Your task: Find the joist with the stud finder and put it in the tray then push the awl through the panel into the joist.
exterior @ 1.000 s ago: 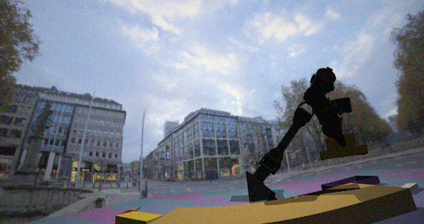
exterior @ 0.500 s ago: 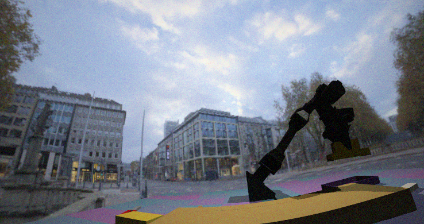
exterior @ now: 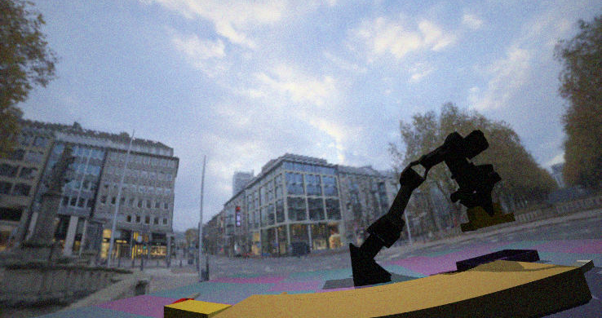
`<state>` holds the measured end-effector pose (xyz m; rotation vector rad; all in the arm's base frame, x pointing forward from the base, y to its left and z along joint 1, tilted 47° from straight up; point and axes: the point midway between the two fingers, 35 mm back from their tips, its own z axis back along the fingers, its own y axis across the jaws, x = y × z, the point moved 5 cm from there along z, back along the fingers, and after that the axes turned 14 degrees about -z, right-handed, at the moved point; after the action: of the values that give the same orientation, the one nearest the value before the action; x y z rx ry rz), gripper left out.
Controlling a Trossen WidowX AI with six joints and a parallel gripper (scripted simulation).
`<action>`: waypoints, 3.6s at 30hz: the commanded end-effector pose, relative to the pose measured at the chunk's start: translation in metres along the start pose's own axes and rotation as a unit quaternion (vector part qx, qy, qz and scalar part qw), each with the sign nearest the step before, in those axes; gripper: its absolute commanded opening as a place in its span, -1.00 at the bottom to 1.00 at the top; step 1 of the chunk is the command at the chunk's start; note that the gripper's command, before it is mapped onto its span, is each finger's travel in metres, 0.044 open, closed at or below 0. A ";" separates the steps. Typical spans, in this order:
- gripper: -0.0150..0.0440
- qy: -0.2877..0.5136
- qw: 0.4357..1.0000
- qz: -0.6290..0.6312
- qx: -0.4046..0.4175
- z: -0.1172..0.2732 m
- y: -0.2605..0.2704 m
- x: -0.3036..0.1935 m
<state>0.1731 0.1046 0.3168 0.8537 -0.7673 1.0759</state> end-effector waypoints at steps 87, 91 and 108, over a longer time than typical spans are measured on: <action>-0.31 -0.009 1.000 0.023 0.011 -0.094 0.007 -0.024; 0.04 -0.009 1.000 0.023 0.011 -0.094 0.007 -0.024; 1.00 -0.004 1.000 0.022 0.011 -0.006 0.011 -0.002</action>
<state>0.1688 0.1277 0.2958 0.8453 -0.7723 1.1309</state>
